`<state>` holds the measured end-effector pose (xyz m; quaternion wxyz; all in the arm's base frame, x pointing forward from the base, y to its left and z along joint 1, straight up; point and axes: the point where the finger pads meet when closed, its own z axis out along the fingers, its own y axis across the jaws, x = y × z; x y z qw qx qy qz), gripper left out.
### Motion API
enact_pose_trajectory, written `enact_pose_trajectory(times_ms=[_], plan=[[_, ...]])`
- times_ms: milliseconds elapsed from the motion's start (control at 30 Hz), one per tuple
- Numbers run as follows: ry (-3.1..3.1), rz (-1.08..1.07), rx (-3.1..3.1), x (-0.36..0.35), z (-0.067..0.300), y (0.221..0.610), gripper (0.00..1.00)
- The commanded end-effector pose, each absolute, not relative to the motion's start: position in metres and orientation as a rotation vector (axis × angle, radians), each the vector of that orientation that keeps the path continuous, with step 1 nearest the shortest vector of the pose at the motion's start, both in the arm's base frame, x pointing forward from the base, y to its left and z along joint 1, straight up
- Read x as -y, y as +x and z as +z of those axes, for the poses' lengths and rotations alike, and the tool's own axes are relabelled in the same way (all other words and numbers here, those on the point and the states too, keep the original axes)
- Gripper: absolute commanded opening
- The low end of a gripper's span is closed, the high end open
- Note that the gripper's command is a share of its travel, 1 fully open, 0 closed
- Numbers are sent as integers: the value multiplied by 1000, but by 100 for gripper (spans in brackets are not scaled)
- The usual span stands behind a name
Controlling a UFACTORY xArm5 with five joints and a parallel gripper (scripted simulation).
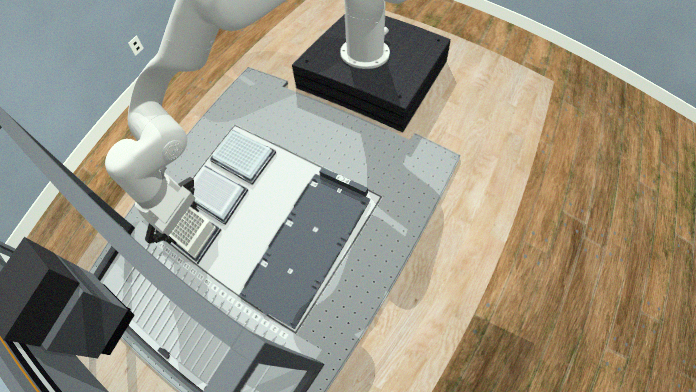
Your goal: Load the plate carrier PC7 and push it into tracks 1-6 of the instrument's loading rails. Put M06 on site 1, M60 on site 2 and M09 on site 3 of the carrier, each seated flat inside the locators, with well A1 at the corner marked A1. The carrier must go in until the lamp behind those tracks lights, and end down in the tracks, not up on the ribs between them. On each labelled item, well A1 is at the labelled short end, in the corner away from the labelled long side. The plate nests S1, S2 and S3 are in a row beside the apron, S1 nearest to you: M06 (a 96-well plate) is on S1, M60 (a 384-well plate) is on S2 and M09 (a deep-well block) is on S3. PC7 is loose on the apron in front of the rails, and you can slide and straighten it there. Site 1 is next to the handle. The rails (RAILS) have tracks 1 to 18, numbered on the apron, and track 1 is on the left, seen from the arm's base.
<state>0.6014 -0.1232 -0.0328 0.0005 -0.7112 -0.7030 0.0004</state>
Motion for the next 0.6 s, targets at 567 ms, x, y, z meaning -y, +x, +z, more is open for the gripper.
enact_pose_trajectory(times_ms=[567], plan=[[-2234, -11, 2209, 124, -18, 603, 0]])
